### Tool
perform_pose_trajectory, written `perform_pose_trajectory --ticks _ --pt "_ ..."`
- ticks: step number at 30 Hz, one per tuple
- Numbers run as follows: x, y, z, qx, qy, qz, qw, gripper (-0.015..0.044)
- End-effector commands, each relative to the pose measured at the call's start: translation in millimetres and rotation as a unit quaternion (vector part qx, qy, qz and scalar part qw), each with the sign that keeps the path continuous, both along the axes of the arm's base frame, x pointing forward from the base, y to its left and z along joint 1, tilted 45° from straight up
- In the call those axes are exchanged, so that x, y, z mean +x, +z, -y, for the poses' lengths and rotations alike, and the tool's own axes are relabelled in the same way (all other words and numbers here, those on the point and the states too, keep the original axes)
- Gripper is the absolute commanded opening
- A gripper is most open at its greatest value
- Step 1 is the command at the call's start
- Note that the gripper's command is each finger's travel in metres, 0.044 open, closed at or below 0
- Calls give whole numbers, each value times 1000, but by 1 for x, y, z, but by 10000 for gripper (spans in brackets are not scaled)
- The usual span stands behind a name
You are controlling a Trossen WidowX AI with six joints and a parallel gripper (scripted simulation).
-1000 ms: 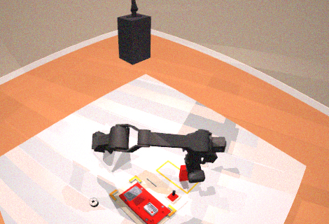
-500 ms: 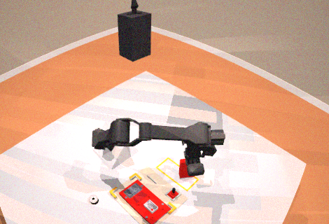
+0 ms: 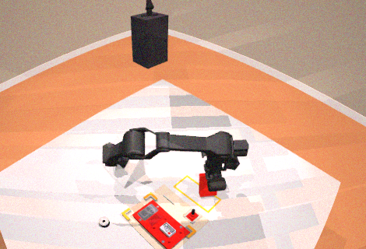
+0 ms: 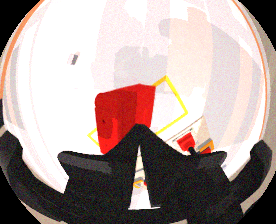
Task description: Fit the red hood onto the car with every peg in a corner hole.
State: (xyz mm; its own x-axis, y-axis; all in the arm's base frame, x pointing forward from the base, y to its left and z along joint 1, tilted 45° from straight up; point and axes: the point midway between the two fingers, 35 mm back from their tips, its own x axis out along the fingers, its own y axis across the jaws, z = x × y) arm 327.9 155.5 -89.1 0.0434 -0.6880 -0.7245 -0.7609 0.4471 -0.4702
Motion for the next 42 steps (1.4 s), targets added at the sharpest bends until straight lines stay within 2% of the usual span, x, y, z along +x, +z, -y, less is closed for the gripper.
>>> perform_pose_trajectory --ticks 1,6,12,35,37,42 --pt "-6 -4 -2 0 -1 -2 1000 0" --pt "-3 13 -19 0 -1 -2 1000 0" --pt "-4 56 -55 0 -1 -2 1000 0" --pt "-3 53 -54 2 4 1 1000 0" --pt "-4 50 -53 3 -18 21 1000 53" --pt "-12 28 -46 12 -170 163 972 184"
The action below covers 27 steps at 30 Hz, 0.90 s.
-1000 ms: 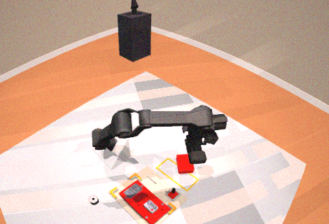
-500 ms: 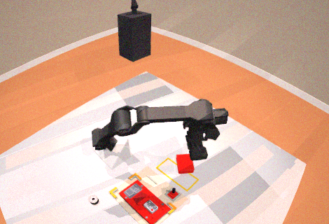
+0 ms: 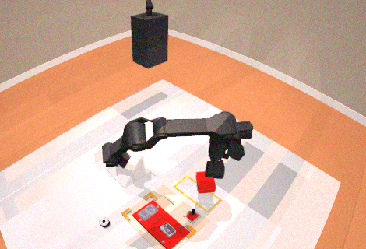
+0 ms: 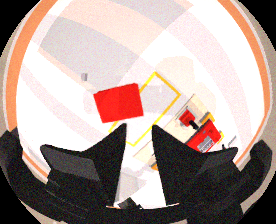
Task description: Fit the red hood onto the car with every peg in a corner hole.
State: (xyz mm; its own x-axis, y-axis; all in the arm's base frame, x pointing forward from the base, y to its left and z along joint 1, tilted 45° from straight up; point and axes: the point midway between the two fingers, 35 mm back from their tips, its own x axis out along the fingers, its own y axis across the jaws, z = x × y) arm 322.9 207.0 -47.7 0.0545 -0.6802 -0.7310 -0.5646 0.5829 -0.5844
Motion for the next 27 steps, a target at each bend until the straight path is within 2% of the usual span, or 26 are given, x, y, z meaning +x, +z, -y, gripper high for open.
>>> perform_pose_trajectory --ticks 1,5,10,13,27 --pt "-9 -18 7 4 -112 99 989 210" --pt "-17 -34 15 11 -236 214 948 315" --pt "-27 -51 28 20 -381 350 855 440" --pt "-33 -58 35 23 -442 407 799 440" --pt "-32 -63 31 24 -446 411 795 440"
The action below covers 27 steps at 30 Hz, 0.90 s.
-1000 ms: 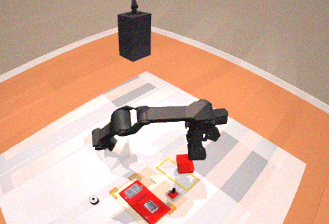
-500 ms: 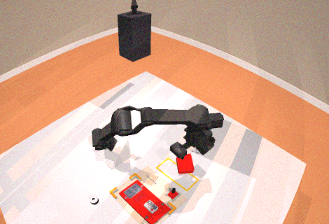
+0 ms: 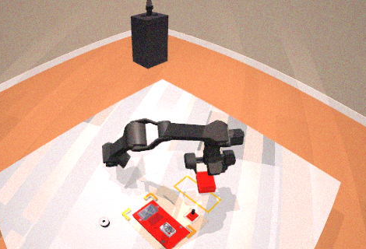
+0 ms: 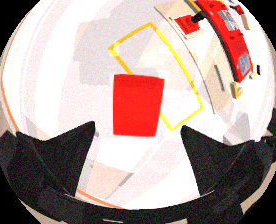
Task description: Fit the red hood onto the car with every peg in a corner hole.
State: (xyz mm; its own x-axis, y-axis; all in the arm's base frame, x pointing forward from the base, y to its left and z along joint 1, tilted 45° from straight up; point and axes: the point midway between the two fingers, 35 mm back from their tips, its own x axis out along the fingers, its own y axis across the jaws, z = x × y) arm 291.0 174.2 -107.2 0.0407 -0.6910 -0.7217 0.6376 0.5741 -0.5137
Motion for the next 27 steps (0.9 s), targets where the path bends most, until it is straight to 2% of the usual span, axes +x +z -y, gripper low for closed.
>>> perform_pose_trajectory --ticks 1,27 --pt "0 -3 -2 2 -5 3 1000 440" --pt "1 -19 14 2 -5 3 1000 440"
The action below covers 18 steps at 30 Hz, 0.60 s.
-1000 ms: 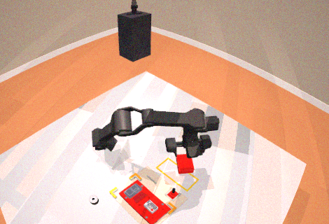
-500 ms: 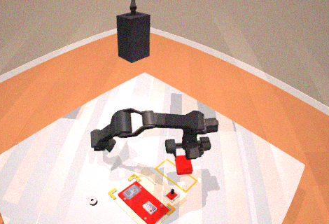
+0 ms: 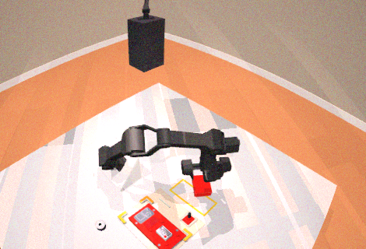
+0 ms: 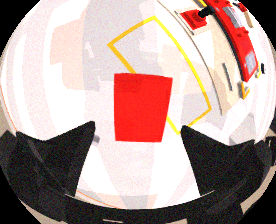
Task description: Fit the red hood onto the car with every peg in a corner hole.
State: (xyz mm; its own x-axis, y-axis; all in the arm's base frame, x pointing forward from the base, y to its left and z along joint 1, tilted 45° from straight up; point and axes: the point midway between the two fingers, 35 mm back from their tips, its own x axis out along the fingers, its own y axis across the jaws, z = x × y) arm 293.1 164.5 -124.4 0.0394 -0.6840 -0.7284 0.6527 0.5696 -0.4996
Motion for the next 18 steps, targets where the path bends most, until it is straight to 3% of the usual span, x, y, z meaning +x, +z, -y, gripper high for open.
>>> perform_pose_trajectory --ticks 1,18 --pt "-1 -3 5 -4 2 -3 1000 440" --pt "-1 -14 15 -4 2 -3 1000 440"
